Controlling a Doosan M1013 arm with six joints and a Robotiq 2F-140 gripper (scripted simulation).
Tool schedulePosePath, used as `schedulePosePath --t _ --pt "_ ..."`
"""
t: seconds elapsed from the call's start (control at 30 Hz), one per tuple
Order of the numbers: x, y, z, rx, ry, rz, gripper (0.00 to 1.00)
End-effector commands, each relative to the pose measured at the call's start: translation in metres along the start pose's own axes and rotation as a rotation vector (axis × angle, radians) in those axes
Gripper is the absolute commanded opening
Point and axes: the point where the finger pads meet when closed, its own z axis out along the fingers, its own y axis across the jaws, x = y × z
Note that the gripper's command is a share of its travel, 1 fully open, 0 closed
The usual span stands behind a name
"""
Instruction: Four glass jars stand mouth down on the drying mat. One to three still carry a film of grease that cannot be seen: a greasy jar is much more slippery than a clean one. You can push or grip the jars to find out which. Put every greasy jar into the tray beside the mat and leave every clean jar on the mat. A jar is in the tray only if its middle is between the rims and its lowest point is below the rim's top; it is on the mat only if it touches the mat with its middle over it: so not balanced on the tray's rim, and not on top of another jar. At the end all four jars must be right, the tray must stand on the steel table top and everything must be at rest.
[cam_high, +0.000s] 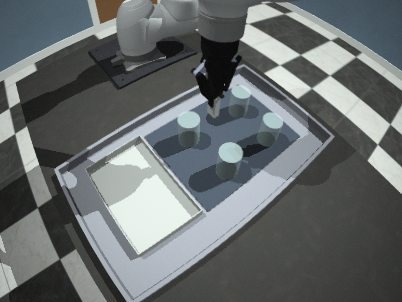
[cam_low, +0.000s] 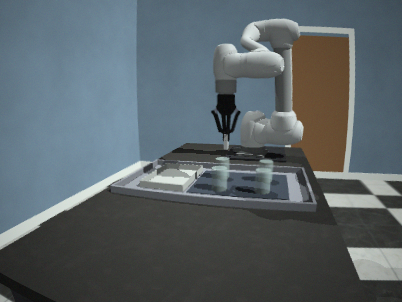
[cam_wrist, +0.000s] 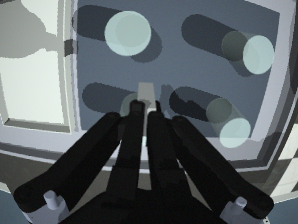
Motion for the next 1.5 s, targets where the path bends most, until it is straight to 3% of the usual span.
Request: schedulePosePath --t 0.0,0.13,0.63,1.47 --pt "0.001 -0.028 0.000 -0.001 0.000 -0.001 0.00" --pt "0.001 -0.028 0.005 -0.001 0.000 -0.001 0.00" --pt "0.001 -0.028 0.076 -0.001 0.000 -0.001 0.00" --pt "0.004 -0.028 0.076 -0.001 0.000 -0.001 0.00"
